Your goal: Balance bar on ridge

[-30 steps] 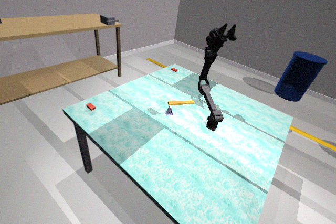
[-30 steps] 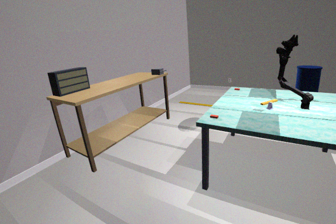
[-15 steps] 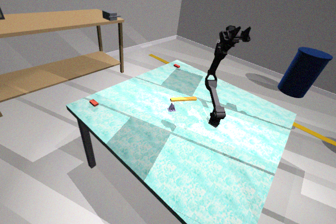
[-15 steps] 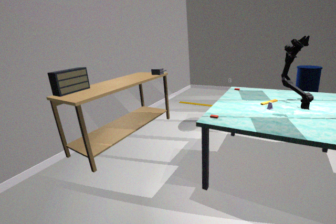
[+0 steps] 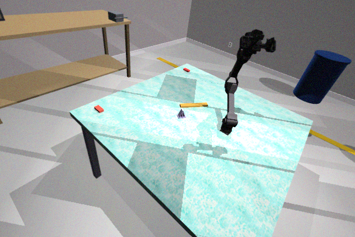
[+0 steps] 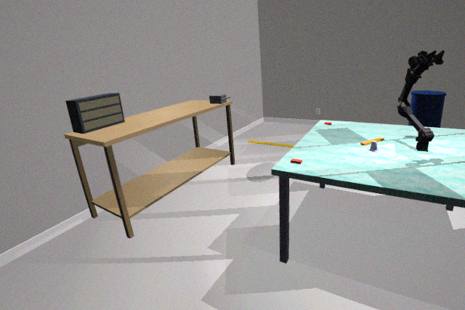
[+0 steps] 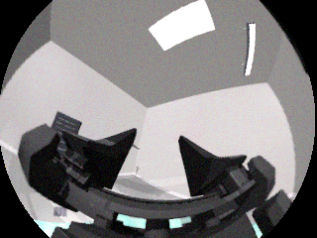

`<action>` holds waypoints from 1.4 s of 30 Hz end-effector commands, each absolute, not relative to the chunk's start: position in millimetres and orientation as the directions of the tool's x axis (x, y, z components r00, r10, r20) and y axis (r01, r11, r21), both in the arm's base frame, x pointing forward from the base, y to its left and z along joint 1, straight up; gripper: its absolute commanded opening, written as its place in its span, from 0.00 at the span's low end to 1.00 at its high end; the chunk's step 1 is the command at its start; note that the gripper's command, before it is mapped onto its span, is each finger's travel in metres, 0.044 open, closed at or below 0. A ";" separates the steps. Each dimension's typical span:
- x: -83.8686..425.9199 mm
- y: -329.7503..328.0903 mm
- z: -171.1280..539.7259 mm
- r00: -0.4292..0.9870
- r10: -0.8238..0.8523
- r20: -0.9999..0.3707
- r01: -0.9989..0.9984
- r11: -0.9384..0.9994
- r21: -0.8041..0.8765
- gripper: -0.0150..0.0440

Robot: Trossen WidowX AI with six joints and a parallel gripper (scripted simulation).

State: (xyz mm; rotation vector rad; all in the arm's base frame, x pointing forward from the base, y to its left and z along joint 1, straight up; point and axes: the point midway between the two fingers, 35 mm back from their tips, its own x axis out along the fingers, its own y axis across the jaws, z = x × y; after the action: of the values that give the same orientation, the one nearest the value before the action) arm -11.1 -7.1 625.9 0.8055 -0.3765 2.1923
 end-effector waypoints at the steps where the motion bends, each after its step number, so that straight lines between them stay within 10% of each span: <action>1: -23.2 13.5 620.5 -0.499 0.620 0.605 -0.791 -0.611 -0.026 0.79; 42: -5.8 207.0 539.5 -0.051 0.991 0.124 -0.980 -0.026 -0.197 0.79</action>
State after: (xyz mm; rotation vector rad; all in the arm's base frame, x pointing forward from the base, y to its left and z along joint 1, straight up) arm -12.5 195.9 547.2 -0.0285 -0.2826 1.6275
